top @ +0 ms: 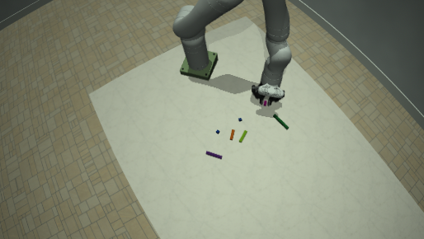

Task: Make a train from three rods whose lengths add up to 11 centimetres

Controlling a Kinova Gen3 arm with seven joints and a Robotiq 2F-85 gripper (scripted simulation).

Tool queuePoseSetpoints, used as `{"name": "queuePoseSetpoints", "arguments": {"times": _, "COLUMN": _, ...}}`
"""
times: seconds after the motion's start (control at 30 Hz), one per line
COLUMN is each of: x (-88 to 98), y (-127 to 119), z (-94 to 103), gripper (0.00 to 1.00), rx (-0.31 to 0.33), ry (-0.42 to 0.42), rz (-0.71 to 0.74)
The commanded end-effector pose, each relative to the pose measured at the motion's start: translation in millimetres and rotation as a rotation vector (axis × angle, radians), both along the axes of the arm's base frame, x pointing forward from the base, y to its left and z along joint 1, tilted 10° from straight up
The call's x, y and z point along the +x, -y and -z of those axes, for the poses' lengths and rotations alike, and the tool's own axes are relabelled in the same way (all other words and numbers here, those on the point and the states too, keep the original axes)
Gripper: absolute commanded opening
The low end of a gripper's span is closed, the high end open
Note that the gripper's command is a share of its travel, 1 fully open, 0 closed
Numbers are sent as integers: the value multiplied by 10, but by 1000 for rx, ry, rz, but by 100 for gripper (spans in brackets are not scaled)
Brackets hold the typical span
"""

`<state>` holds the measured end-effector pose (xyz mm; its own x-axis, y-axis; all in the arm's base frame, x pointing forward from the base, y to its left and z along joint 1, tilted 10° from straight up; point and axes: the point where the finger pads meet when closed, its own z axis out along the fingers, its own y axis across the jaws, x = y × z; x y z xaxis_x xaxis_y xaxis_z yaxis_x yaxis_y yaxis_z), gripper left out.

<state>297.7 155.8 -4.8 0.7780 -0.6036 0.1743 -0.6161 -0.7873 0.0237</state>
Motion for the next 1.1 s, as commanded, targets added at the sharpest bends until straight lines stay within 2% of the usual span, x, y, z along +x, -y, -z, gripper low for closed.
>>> {"name": "queuePoseSetpoints", "arguments": {"times": 0.0, "x": 2, "y": -4, "z": -5, "gripper": 24, "rx": 1, "ry": 1, "rz": 0}}
{"name": "queuePoseSetpoints", "arguments": {"times": 0.3, "x": -10, "y": -16, "z": -99, "gripper": 24, "rx": 1, "ry": 1, "rz": 0}}
{"name": "queuePoseSetpoints", "arguments": {"times": 0.8, "x": -90, "y": -97, "z": -741, "gripper": 24, "rx": 1, "ry": 1, "rz": 0}}
{"name": "queuePoseSetpoints", "arguments": {"times": 1.07, "x": -107, "y": -114, "z": -877, "gripper": 24, "rx": 1, "ry": 1, "rz": 0}}
